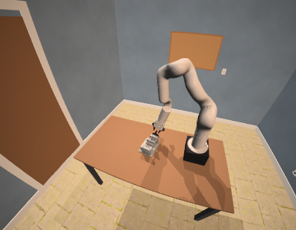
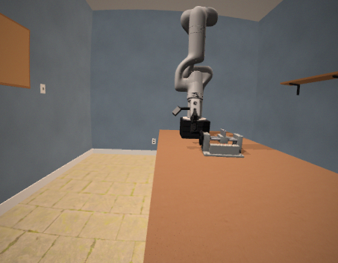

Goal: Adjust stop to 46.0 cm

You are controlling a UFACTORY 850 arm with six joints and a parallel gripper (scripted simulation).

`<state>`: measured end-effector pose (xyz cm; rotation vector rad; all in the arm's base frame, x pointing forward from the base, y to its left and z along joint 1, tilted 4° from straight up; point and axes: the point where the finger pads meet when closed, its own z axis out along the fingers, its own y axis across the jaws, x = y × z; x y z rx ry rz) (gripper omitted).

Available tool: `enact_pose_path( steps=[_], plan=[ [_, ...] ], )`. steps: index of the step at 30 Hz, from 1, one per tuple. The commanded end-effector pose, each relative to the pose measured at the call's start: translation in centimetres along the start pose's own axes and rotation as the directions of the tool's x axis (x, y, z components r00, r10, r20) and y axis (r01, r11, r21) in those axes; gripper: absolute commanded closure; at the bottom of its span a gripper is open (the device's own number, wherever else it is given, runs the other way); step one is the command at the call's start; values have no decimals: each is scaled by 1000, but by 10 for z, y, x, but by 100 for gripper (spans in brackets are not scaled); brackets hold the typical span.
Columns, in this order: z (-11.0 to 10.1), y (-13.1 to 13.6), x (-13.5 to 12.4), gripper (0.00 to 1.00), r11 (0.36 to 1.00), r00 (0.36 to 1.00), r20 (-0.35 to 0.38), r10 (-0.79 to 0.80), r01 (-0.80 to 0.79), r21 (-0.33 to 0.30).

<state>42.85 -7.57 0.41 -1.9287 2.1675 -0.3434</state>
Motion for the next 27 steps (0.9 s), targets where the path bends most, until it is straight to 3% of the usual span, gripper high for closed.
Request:
enact_pose_path(
  steps=[1,7,27],
  plan=[
    [-44,-13,0,43,1000,1000,0,0,0,2],
    [-80,-22,0,43,1000,1000,0,0,0,2],
    [-79,-27,-1,43,1000,1000,0,0,0,2]
  ],
)
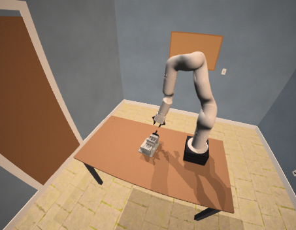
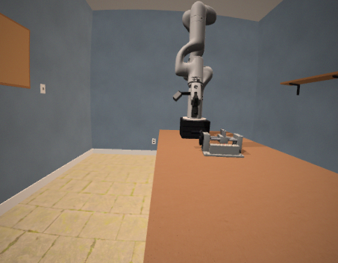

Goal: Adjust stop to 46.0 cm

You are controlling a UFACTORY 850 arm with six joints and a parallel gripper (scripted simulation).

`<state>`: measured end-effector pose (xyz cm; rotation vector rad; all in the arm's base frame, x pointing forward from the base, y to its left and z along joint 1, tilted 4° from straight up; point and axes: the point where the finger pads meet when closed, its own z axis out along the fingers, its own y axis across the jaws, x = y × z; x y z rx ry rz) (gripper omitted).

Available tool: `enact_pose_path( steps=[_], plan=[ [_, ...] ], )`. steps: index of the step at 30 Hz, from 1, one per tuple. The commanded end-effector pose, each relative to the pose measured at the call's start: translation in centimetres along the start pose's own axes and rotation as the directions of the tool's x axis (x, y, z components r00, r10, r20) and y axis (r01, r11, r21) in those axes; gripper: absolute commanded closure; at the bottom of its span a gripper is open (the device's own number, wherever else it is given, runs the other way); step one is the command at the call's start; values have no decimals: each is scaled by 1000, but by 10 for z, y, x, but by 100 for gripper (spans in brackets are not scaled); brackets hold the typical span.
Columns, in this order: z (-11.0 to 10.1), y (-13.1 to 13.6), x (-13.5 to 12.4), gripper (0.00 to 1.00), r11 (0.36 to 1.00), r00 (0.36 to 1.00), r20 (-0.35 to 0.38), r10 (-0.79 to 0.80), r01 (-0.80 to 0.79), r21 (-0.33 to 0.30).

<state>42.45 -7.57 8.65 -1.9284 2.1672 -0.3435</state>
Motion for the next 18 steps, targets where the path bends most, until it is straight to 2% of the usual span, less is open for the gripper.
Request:
enact_pose_path(
  steps=[1,5,8,13,18],
  plan=[
    [2,-9,-2,43,1000,1000,0,0,0,2],
    [5,-22,-5,43,1000,1000,0,0,0,2],
    [8,-22,-5,43,1000,1000,0,0,0,2],
    [33,-15,-5,43,1000,1000,0,0,0,2],
    [35,-14,-5,43,1000,1000,0,0,0,2]
  ],
)
